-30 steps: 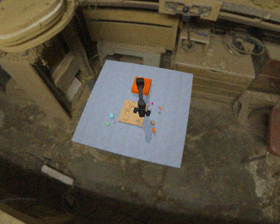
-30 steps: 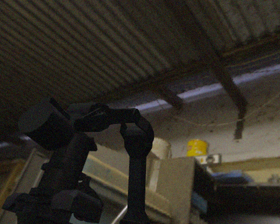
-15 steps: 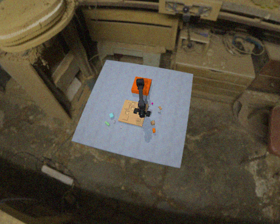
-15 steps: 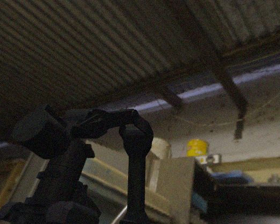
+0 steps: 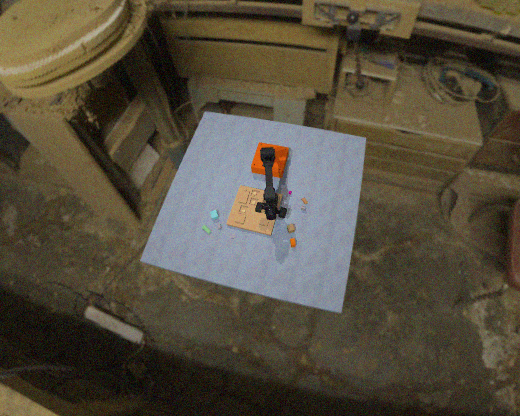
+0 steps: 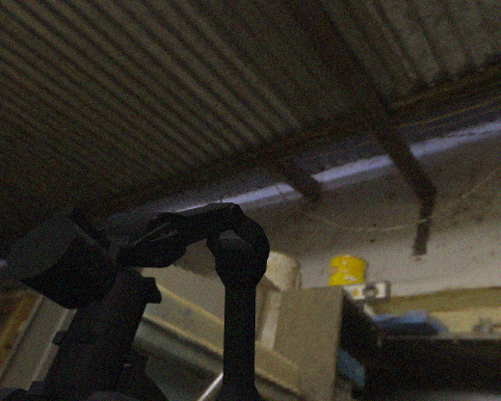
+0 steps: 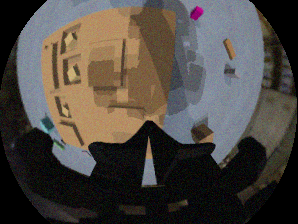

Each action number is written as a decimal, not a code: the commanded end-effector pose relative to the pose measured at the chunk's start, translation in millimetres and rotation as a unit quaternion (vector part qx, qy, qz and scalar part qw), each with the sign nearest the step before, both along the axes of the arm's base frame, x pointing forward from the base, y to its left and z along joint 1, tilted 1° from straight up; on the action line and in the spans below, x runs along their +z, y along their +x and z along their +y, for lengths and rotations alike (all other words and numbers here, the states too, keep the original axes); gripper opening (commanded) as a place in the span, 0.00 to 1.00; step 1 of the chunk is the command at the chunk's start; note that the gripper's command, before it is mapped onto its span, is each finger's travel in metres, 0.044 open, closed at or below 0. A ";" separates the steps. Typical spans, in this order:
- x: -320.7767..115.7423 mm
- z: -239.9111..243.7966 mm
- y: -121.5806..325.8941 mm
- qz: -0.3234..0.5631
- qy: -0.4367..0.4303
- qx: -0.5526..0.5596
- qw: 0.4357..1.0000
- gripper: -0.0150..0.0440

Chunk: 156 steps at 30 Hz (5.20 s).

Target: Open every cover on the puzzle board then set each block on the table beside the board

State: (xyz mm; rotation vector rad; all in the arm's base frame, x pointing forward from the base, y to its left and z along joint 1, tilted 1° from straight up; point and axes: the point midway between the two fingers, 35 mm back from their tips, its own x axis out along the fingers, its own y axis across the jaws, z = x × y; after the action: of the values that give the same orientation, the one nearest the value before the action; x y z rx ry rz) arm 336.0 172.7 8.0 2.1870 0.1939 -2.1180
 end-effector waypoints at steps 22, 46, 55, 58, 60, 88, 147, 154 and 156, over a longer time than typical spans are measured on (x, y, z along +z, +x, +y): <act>-14.3 -13.3 -4.3 0.004 -0.004 0.002 1.000 0.25; -15.1 -41.2 -3.4 0.004 -0.005 0.002 1.000 0.25; -15.2 -49.1 -0.6 0.004 -0.005 0.002 1.000 0.25; -15.2 -52.8 0.8 0.004 -0.005 0.002 1.000 0.25; -15.2 -55.3 1.7 0.004 -0.005 0.002 1.000 0.25; -15.1 -81.2 18.1 0.003 -0.006 0.002 1.000 0.25; 14.9 -103.8 54.9 0.002 -0.007 0.002 1.000 0.25; 24.0 -104.1 54.8 0.002 -0.007 0.002 1.000 0.25; 26.6 -104.2 54.7 0.002 -0.007 0.002 1.000 0.25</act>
State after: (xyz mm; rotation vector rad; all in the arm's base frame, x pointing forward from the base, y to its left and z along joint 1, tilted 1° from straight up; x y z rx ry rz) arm 388.1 68.7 27.4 2.1630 0.1789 -2.1318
